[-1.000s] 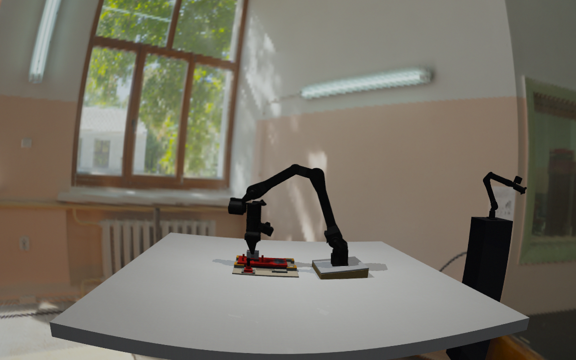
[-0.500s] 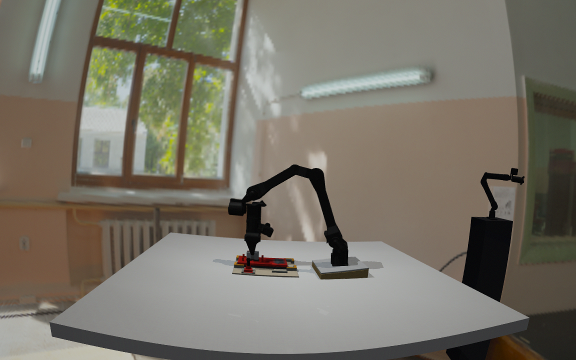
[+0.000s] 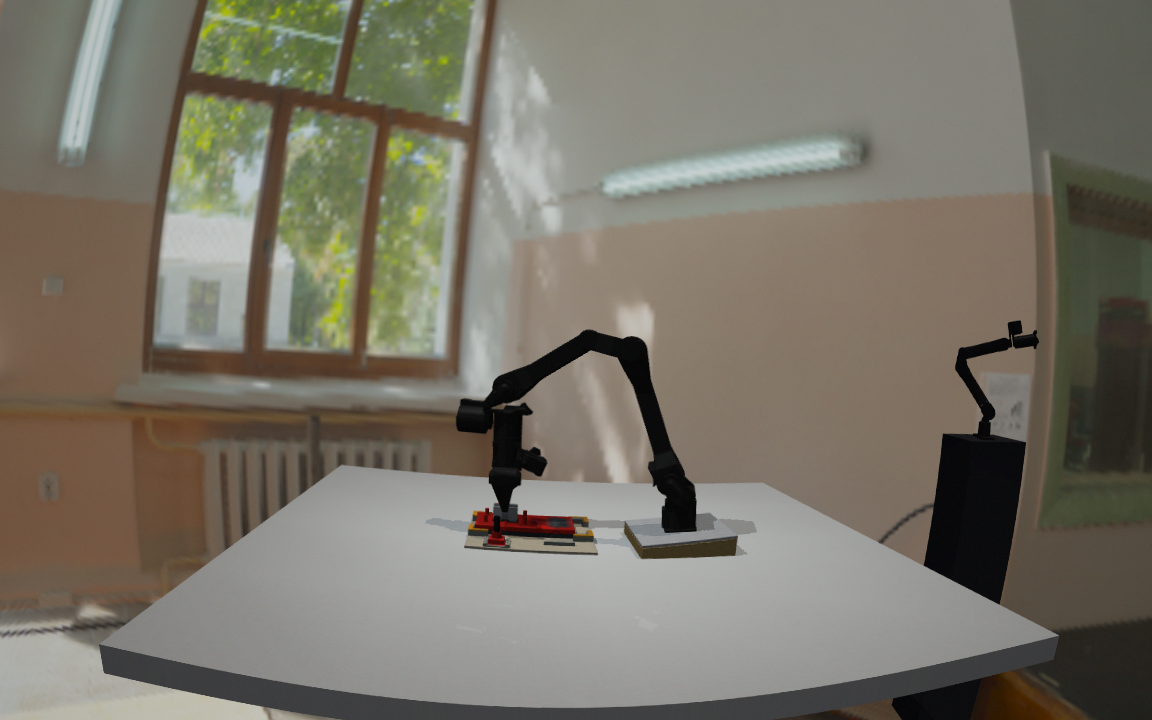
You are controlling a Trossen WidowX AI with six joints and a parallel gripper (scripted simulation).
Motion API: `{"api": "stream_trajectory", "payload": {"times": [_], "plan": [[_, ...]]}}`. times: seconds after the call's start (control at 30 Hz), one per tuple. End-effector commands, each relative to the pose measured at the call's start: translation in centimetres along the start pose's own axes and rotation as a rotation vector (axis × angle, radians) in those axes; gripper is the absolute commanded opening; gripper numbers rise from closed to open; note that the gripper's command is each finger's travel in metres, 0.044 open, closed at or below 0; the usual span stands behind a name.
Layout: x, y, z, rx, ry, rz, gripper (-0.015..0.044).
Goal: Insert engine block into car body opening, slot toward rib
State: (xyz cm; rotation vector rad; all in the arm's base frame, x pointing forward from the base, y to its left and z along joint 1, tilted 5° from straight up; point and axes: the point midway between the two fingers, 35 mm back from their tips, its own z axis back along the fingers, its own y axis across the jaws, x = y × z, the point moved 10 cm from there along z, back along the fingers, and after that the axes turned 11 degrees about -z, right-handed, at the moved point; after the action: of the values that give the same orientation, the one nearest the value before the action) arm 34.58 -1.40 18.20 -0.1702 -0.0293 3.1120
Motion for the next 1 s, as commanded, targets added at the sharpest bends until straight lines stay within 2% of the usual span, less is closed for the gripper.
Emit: {"api": "stream_trajectory", "payload": {"times": [0.0, 0.73, 0.97], "plan": [[-0.02, -0.02, -0.11, -0.002, 0.002, -0.002, 0.016], [-0.01, -0.03, -0.65, -0.002, 0.002, 0.001, 0.016], [0.01, -0.01, -0.57, 0.0, 0.0, 0.001, 0.0343]]}}
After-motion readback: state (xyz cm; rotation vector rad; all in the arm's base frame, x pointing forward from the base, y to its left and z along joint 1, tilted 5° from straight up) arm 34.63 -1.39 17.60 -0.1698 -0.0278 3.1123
